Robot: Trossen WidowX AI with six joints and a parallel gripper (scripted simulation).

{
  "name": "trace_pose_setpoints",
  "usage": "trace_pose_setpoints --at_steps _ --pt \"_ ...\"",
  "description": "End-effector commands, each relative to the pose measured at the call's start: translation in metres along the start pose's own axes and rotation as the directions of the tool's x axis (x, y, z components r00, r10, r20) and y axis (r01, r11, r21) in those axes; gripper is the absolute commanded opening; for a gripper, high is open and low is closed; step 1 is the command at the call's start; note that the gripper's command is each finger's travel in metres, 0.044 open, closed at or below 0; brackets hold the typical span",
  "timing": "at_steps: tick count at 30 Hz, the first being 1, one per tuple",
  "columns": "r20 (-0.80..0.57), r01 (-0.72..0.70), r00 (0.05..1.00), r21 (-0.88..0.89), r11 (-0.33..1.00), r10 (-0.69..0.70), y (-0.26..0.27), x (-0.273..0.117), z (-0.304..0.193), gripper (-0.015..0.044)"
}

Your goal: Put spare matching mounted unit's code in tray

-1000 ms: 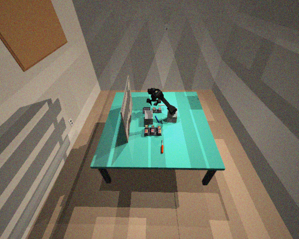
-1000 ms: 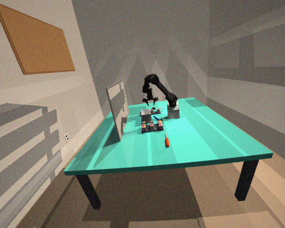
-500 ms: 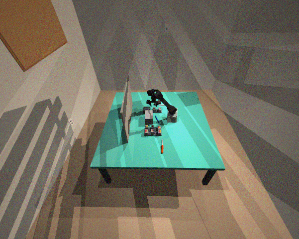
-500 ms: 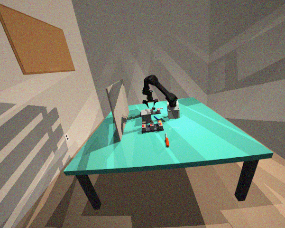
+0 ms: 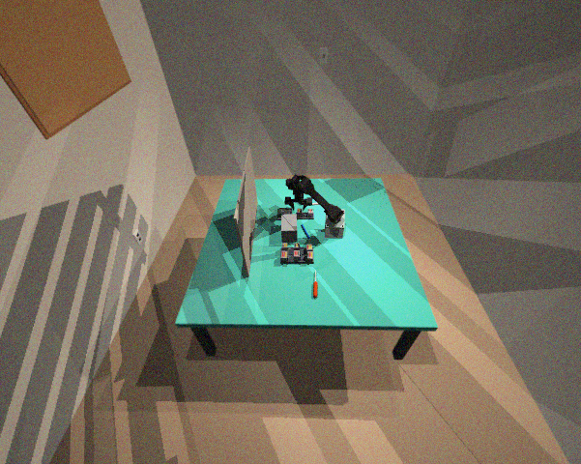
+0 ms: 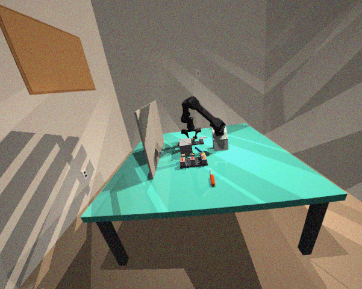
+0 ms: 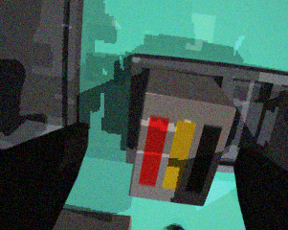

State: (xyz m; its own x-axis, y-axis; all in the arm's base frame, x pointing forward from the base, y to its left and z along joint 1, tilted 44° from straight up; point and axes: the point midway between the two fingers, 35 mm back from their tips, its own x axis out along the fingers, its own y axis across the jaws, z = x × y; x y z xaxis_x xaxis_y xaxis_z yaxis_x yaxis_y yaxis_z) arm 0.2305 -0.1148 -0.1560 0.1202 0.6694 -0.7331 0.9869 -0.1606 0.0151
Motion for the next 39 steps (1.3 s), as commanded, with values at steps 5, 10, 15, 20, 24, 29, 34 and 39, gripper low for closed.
trace_pose_setpoints --at_steps 5,10,15,20,24,29,34,39 --pt "-0.011 0.003 1.0 0.008 1.0 -0.003 -0.003 0.015 -0.002 0.03" --pt "-0.012 0.003 1.0 0.008 1.0 -0.003 -0.004 0.024 -0.003 0.03" --pt "-0.014 0.004 1.0 0.008 1.0 -0.003 -0.005 0.032 -0.003 0.03" --pt "-0.014 0.004 1.0 0.008 1.0 -0.003 -0.005 0.034 -0.004 0.03" --pt "-0.014 0.004 1.0 0.008 1.0 -0.003 -0.005 0.034 -0.004 0.03" --pt "-0.009 0.006 1.0 0.003 1.0 -0.006 -0.005 0.033 -0.003 0.0195" --pt "-0.009 0.006 1.0 0.003 1.0 -0.006 -0.005 0.033 -0.003 0.0142" --pt "-0.009 0.006 1.0 0.003 1.0 -0.006 -0.005 0.033 -0.003 0.007"
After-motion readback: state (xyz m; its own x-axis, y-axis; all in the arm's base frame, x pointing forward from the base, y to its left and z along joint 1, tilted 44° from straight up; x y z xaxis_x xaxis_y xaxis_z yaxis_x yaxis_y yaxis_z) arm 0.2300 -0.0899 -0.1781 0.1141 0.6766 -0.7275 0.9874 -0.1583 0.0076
